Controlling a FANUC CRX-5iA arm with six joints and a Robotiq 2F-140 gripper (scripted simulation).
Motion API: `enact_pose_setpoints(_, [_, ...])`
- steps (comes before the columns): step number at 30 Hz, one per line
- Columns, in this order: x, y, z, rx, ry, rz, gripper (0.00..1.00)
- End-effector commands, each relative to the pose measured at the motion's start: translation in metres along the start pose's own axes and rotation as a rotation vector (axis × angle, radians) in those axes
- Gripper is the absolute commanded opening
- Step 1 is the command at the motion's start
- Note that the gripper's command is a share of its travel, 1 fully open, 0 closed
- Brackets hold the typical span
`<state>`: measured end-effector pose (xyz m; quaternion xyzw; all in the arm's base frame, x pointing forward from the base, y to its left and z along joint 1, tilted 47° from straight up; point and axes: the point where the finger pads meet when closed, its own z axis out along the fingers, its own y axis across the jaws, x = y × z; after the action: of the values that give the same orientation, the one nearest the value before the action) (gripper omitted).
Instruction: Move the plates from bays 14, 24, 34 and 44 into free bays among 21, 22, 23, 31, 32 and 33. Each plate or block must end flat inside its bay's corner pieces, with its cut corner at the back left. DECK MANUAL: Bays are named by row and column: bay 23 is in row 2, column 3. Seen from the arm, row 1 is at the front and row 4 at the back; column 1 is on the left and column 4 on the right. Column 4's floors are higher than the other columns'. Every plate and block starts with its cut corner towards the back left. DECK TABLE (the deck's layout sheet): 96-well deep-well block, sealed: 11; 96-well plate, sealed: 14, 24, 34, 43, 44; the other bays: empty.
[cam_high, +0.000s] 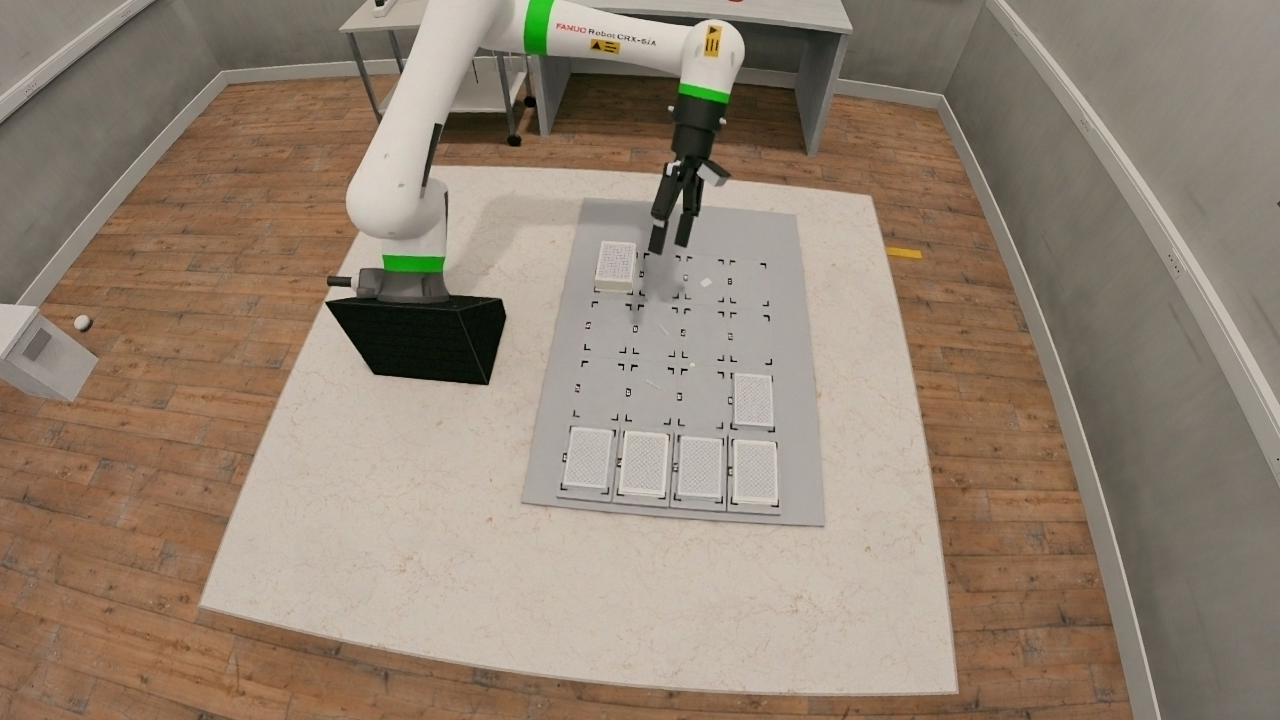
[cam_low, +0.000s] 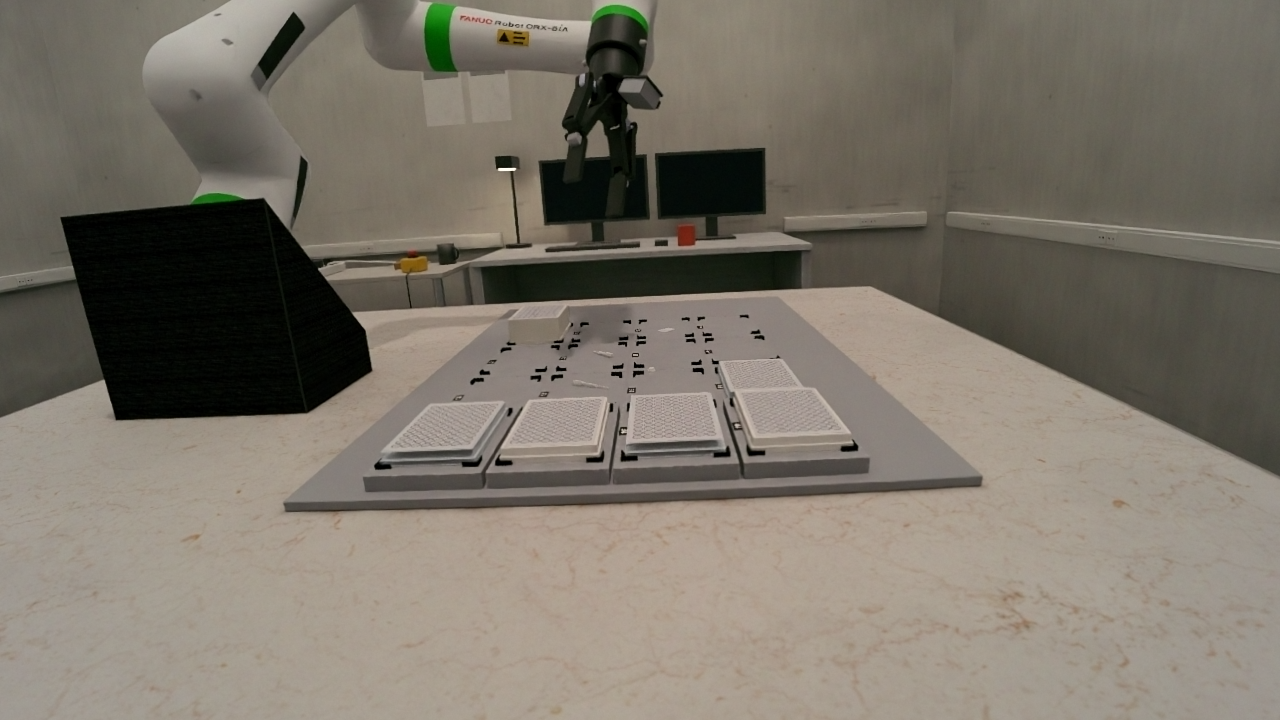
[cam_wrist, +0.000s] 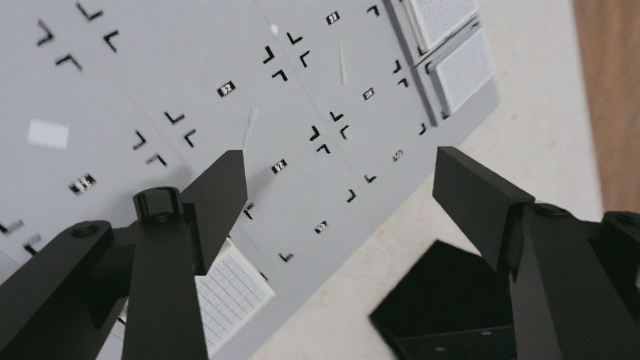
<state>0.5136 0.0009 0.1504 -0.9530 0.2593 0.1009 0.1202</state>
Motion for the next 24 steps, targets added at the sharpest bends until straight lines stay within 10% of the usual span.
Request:
enact_pose_setpoints(1, [0.007, 0.002, 0.015, 0.031, -0.025, 0.07, 0.7])
enact_pose_setpoints(24, [0.046, 0.015, 0.097, 0.243, -0.224, 0.584, 0.7])
